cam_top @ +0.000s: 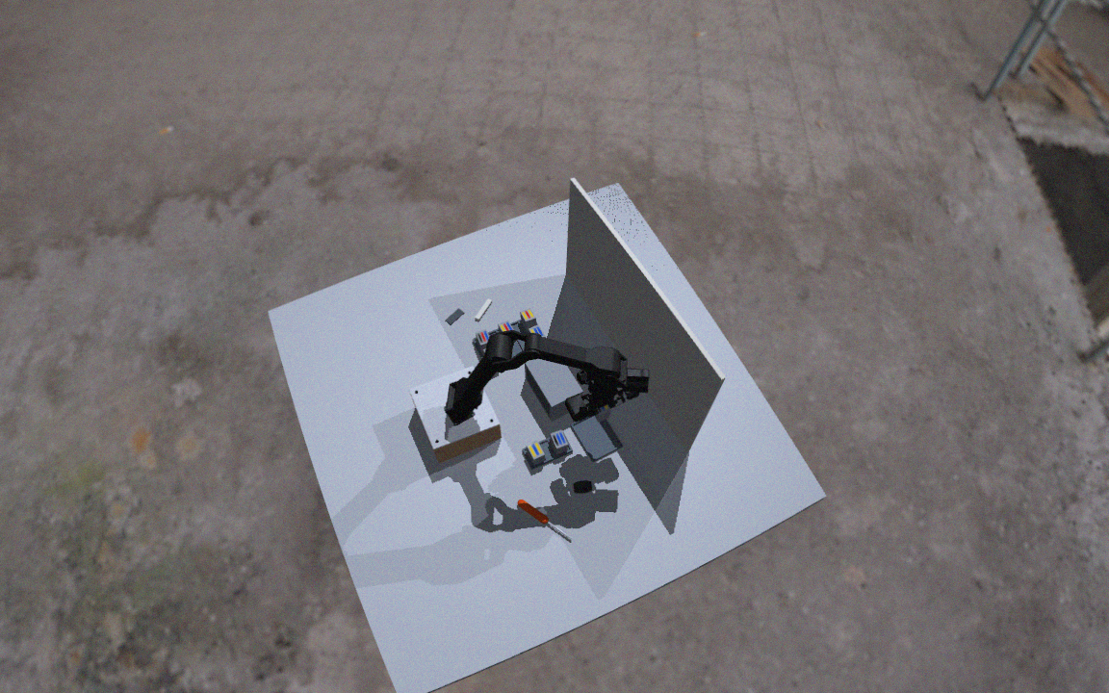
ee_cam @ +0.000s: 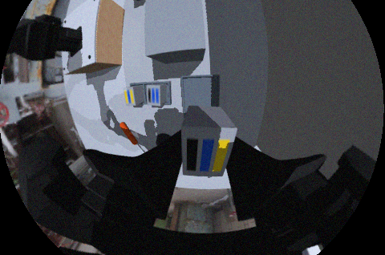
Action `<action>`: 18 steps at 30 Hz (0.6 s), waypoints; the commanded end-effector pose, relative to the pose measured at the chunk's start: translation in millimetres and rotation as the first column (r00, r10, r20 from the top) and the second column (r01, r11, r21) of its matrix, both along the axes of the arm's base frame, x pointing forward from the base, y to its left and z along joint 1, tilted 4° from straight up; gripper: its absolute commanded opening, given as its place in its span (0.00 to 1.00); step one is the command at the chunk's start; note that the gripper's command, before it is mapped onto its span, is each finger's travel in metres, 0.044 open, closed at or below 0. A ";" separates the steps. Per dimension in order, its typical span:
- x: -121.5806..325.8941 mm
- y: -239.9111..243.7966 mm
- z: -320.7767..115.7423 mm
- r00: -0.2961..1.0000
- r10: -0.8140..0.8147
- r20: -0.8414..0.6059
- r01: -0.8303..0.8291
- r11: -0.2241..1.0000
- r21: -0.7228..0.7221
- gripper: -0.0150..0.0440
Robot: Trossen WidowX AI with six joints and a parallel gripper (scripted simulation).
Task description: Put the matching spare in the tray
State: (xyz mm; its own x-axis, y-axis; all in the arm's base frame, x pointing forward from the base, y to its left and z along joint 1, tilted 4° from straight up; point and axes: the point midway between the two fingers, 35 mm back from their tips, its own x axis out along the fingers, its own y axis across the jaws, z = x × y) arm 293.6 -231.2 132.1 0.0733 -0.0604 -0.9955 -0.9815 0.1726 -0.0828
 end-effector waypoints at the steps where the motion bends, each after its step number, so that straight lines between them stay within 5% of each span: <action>1: 1.1 -3.1 -3.3 1.000 0.005 0.005 -0.005 1.000 0.001 0.25; 18: 5.7 -6.7 -23.4 1.000 0.005 0.005 -0.005 1.000 0.001 0.25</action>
